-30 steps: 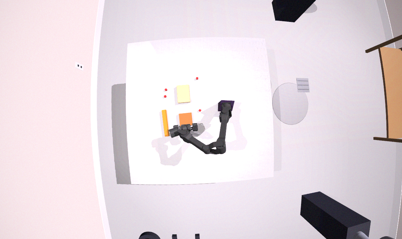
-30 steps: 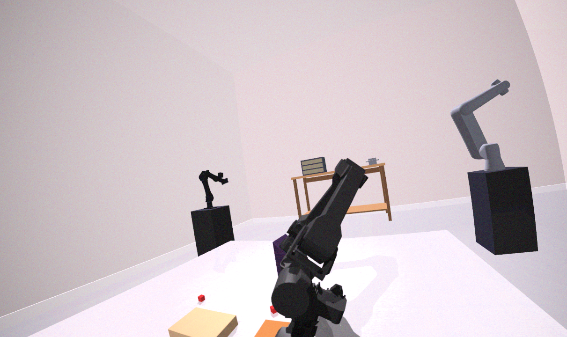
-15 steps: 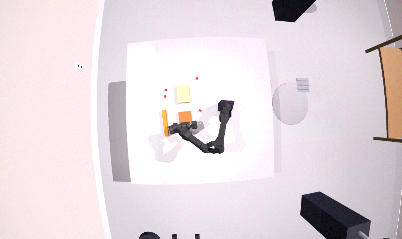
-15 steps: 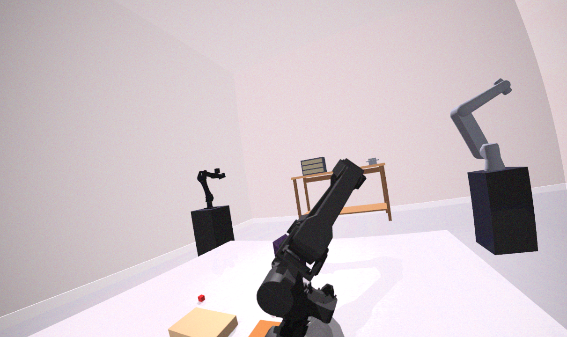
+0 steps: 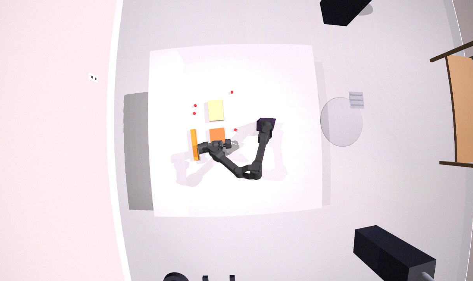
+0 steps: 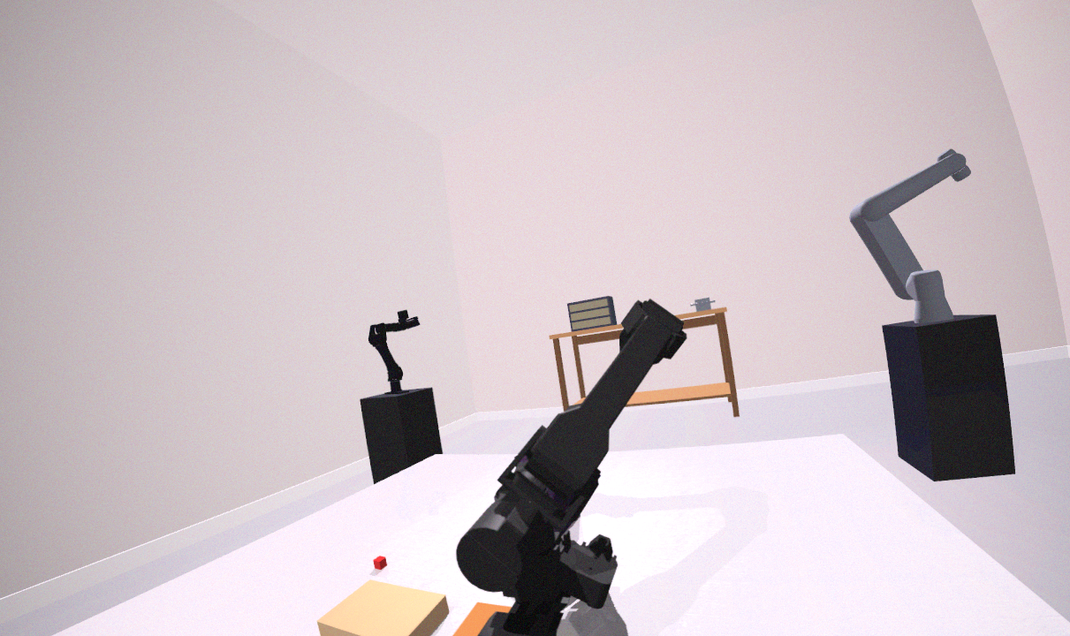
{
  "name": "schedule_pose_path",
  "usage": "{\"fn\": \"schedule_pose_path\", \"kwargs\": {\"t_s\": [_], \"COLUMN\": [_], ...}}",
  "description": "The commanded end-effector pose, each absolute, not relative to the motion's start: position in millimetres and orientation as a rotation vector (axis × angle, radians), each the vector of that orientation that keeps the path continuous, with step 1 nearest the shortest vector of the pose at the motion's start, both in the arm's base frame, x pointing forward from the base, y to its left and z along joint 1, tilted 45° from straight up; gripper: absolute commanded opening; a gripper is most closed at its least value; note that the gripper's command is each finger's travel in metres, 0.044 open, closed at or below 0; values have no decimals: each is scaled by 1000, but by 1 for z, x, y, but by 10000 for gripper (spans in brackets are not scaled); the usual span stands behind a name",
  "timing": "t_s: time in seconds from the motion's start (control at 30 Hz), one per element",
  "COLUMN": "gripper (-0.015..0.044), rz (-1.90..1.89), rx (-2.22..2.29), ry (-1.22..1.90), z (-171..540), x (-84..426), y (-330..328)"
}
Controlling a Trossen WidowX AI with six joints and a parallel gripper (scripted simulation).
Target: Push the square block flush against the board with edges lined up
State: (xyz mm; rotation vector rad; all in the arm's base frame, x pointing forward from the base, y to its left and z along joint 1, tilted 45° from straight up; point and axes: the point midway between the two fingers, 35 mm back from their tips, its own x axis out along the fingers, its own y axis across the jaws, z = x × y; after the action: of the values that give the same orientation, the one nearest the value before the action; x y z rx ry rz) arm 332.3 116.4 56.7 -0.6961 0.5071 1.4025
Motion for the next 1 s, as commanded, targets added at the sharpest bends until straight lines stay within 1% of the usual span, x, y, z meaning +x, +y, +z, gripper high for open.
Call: {"fn": "schedule_pose_path", "kwargs": {"t_s": [0.0, 0.97], "gripper": [0, 0], "rz": [1407, 1407], "rx": [-694, -691], "ry": [526, 523], "z": [46, 18], "x": [330, 330], "y": [110, 83]}}
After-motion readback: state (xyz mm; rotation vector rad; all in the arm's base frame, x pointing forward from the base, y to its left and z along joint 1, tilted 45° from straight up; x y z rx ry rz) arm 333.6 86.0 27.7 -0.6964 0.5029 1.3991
